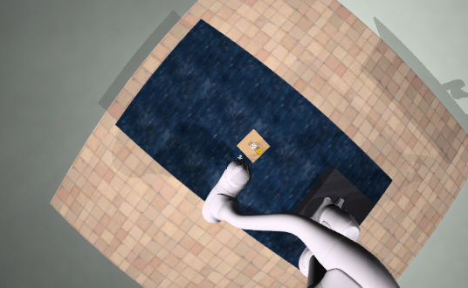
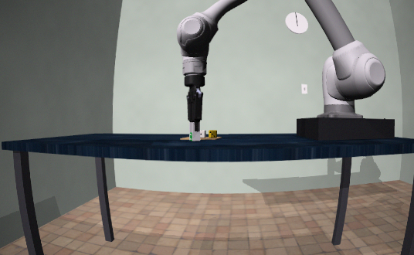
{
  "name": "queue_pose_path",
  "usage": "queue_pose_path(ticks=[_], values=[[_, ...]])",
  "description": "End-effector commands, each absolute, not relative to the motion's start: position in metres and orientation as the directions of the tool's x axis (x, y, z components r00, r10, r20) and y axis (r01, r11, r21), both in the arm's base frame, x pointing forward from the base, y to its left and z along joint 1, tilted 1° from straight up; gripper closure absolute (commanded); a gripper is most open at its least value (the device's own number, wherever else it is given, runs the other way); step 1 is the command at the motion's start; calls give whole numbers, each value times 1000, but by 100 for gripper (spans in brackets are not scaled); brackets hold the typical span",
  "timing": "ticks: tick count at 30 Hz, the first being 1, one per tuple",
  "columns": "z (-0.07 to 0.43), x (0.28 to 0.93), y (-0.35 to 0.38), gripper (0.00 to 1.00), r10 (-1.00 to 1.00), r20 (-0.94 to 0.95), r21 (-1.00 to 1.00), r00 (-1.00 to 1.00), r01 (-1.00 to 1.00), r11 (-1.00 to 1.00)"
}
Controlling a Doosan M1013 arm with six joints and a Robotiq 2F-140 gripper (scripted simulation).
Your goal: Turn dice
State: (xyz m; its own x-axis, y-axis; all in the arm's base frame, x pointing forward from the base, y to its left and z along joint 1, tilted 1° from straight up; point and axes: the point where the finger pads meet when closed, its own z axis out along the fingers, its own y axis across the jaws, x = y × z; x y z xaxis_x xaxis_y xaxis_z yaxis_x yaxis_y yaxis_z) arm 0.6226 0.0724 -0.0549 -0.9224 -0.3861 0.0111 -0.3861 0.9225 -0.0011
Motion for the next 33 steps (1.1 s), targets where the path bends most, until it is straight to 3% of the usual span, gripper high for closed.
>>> queue_pose_path(ticks=[1,26,33], values=[[-55,623,72,84,-386,11,-1,-922,-386,922],[-54,623,72,84,-386,11,-1,-922,-386,922],[-29,623,73,84,-386,11,-1,-922,-386,922]])
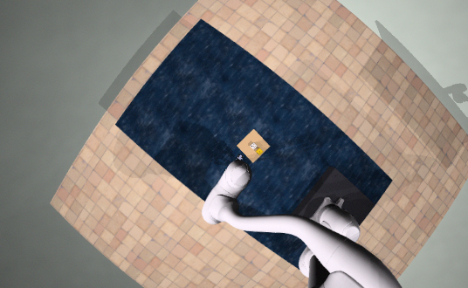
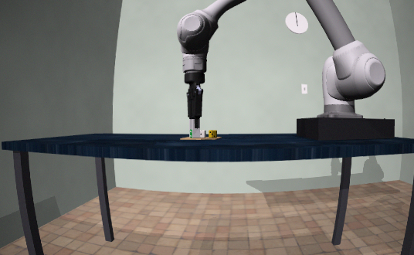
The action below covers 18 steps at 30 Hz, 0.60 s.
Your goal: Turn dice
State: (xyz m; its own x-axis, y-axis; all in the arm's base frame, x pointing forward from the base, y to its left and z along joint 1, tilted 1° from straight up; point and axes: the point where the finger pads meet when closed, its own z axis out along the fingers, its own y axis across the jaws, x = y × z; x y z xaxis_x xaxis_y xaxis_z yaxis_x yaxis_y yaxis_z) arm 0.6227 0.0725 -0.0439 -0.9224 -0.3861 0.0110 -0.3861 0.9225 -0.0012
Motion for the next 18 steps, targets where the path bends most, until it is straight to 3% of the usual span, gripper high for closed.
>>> queue_pose_path(ticks=[1,12,18], values=[[-22,623,73,84,-386,11,-1,-922,-386,922],[38,623,73,84,-386,11,-1,-922,-386,922],[45,624,73,84,-386,11,-1,-922,-386,922]])
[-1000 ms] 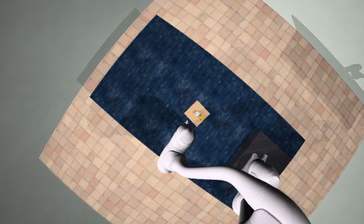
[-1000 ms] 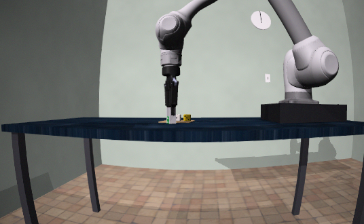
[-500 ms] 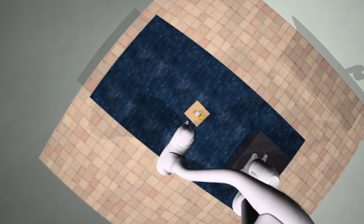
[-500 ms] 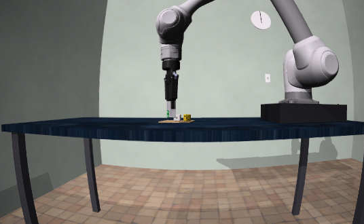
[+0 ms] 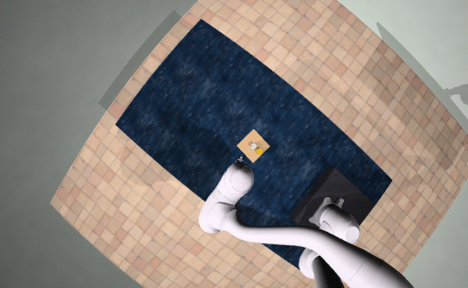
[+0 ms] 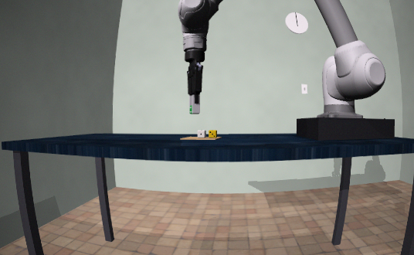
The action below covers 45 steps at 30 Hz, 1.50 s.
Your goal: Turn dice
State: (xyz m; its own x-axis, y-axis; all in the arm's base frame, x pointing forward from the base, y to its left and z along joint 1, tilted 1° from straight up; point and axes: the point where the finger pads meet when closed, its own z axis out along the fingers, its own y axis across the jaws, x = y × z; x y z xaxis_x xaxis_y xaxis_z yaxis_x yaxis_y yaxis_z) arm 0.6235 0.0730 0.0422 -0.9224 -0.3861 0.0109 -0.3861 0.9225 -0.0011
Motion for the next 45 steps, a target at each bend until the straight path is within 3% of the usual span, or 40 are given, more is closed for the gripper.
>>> queue_pose_path(ticks=[1,8,20,45], values=[[45,624,73,84,-386,11,-1,-922,-386,922],[45,624,71,84,-381,11,-1,-925,-381,925],[49,653,-59,84,67,9,-6,-998,67,998],[36,654,-70,84,106,9,-6,-994,106,994]])
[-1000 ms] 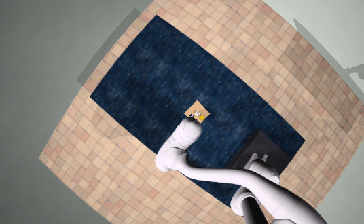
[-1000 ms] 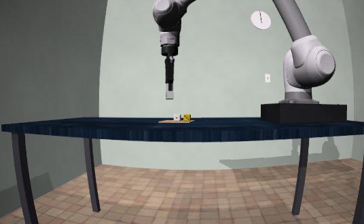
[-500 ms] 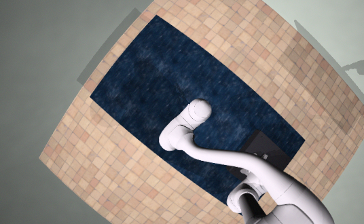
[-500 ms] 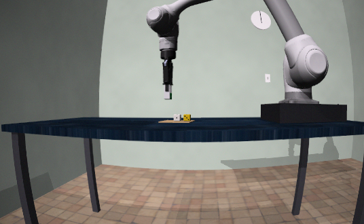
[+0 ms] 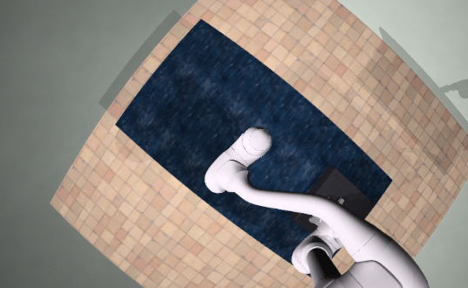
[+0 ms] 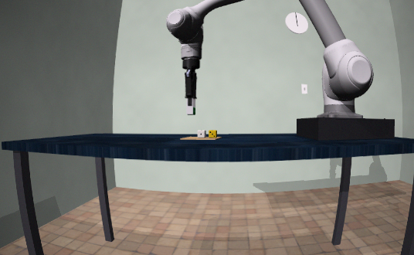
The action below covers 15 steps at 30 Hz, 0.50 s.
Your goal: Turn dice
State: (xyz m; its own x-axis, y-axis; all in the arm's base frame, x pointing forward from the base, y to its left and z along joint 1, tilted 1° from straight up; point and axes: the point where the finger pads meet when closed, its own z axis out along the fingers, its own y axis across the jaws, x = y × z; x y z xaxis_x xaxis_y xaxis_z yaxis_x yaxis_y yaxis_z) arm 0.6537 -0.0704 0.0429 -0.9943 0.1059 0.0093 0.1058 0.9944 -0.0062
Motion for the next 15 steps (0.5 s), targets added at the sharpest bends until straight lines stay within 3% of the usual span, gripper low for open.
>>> queue_pose_path(ticks=[1,15], values=[[32,654,-70,84,106,9,-6,-994,106,994],[-23,654,-70,84,106,9,-6,-994,106,994]])
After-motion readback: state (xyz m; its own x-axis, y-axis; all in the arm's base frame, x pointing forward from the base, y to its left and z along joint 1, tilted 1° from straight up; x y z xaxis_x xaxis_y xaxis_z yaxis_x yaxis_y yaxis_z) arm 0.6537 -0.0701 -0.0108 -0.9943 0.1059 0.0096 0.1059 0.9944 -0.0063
